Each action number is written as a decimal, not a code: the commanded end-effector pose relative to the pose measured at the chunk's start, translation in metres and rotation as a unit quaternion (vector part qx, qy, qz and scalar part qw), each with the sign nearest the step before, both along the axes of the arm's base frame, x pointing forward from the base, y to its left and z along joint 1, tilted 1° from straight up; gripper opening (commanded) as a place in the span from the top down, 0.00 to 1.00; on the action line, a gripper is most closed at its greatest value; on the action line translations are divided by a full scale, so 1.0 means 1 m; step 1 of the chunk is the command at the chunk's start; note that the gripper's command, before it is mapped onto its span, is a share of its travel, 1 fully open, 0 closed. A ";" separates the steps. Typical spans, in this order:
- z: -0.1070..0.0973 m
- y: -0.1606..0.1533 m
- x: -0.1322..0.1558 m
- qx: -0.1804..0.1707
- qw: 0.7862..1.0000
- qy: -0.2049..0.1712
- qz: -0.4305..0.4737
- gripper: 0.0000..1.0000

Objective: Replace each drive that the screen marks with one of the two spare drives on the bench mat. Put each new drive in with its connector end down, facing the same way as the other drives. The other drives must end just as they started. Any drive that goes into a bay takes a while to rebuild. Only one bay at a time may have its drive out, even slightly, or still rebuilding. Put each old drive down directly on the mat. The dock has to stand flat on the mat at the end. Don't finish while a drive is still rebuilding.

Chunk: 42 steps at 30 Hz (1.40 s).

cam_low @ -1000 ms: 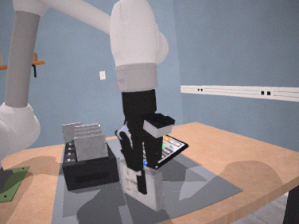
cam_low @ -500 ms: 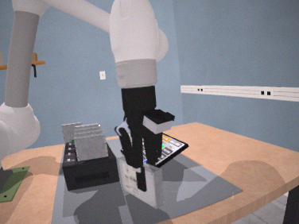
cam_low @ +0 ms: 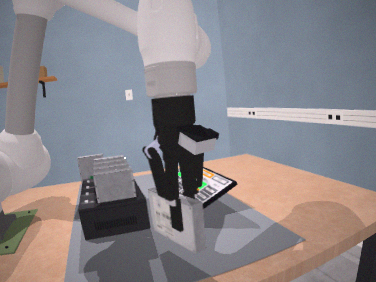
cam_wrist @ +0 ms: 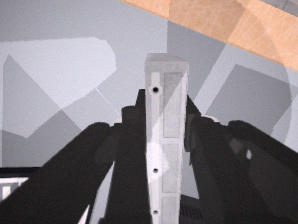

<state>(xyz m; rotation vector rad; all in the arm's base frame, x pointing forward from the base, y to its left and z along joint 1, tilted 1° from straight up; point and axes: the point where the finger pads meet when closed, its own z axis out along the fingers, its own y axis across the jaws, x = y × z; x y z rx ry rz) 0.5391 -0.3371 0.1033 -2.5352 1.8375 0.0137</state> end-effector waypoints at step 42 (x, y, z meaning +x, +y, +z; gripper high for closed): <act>0.123 -0.002 0.000 0.000 1.000 -0.001 0.000 0.90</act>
